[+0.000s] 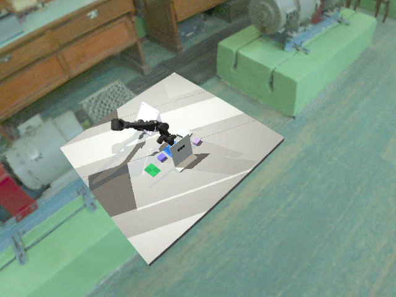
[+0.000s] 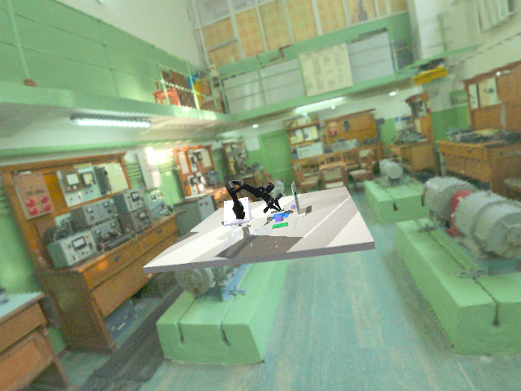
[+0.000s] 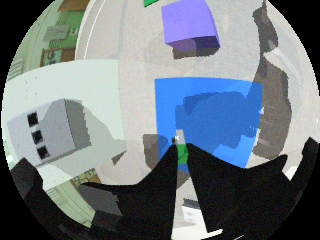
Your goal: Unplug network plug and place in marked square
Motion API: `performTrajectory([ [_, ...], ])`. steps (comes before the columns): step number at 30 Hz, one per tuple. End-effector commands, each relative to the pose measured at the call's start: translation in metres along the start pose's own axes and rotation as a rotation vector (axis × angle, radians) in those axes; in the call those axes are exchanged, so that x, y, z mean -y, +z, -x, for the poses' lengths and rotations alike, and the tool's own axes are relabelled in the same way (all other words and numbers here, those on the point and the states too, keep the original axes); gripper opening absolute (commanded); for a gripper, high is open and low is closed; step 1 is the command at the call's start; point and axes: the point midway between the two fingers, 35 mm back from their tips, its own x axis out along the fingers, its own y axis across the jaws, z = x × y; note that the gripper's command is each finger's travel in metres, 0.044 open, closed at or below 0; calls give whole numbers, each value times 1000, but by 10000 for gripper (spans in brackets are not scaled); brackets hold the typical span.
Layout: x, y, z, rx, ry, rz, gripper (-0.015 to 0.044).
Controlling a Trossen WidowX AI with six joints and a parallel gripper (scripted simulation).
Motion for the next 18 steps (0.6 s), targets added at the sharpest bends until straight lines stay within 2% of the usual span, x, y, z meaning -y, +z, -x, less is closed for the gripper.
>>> performTrajectory([
  [1, 6, -1, -4, -3, -5, 12, 0],
  [18, 11, 2, -12, -2, -3, 14, 0],
])
